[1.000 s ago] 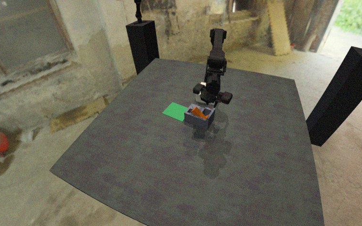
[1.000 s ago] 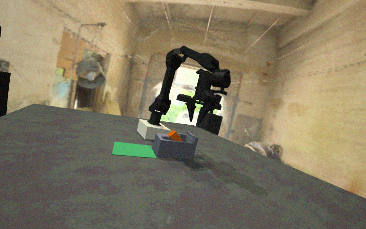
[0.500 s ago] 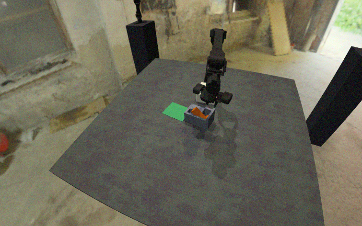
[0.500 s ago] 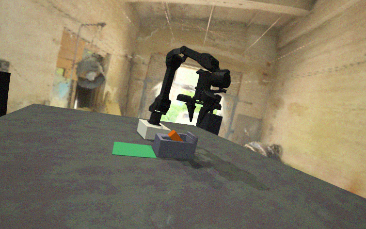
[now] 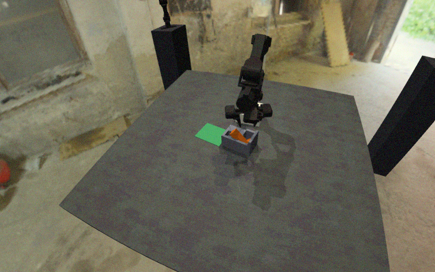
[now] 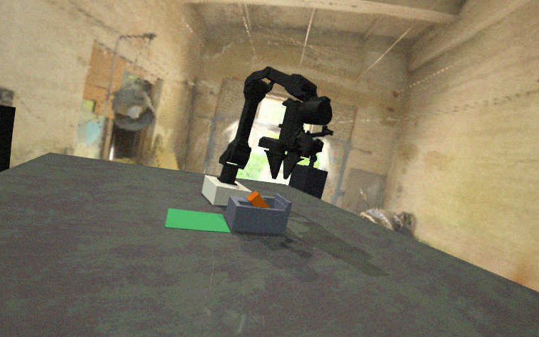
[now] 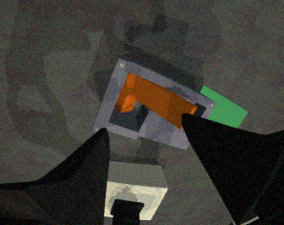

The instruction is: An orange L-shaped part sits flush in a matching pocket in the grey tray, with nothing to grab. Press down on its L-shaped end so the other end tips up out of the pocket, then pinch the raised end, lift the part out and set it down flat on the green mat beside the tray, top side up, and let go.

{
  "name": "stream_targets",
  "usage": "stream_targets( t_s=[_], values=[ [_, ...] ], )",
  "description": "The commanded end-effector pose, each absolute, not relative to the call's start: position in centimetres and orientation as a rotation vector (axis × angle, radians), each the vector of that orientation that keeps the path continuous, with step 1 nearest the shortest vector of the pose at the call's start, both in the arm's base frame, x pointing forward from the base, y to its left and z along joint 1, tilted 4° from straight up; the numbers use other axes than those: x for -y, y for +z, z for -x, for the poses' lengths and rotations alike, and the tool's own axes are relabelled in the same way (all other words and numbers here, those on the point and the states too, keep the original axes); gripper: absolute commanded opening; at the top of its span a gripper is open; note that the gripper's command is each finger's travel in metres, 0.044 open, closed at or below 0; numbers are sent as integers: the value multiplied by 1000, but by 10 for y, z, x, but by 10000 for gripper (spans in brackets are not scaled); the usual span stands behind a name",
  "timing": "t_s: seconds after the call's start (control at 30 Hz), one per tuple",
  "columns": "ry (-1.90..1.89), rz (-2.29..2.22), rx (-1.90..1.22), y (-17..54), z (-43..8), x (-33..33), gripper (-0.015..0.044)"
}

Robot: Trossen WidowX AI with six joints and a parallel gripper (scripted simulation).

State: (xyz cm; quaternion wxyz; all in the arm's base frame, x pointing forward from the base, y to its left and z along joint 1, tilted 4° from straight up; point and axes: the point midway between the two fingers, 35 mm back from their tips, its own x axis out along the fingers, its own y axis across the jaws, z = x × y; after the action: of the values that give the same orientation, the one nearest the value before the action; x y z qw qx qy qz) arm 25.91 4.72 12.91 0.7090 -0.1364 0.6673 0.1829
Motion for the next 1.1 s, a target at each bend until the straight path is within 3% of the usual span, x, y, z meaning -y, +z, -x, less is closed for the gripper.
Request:
stream_targets(
  t_s=[0.0,0.23,1.07],
  values=[
    [827,757,-1344,128,-259,-19,280],
    [1125,1085,-1182,128,-257,2,280],
    [1132,1091,-1178,97,-259,0,280]
  ],
)
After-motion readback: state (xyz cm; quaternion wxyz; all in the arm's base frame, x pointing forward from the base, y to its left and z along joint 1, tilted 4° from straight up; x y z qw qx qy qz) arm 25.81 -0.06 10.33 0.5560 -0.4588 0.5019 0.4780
